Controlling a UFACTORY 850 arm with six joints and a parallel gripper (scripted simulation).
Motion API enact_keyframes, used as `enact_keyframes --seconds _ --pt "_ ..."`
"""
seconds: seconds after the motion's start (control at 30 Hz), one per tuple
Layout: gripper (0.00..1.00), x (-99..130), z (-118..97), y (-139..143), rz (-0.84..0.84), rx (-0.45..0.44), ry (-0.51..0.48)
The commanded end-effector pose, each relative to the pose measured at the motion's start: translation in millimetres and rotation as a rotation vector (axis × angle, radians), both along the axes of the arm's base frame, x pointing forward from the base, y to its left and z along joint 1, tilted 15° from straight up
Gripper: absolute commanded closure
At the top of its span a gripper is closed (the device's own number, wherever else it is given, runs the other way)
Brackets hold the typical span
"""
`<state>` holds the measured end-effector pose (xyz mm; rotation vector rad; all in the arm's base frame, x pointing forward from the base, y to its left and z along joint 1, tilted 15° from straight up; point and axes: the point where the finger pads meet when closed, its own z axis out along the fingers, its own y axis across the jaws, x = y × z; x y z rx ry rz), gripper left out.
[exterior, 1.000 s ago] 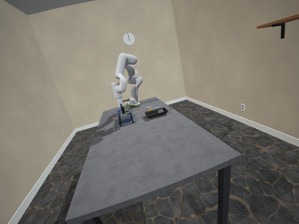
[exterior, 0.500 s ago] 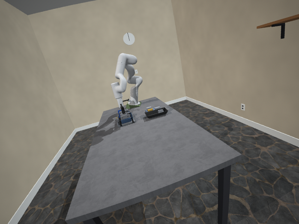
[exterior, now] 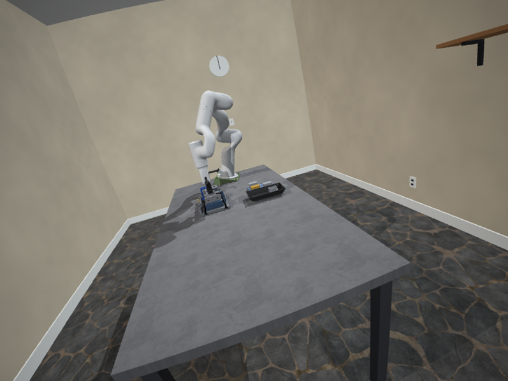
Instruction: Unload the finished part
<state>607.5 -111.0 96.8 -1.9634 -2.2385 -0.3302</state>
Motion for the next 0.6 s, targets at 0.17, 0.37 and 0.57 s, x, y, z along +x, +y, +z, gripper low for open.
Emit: enact_keyframes --seconds 0.17,0.37,0.57 --pt "0.31 1.0 -1.9 0.4 0.0 -0.001 -0.002" --pt "0.31 1.1 -4.5 1.1 0.0 -0.001 -0.002" --pt "0.31 1.2 -6.2 1.5 0.0 -0.001 -0.002"
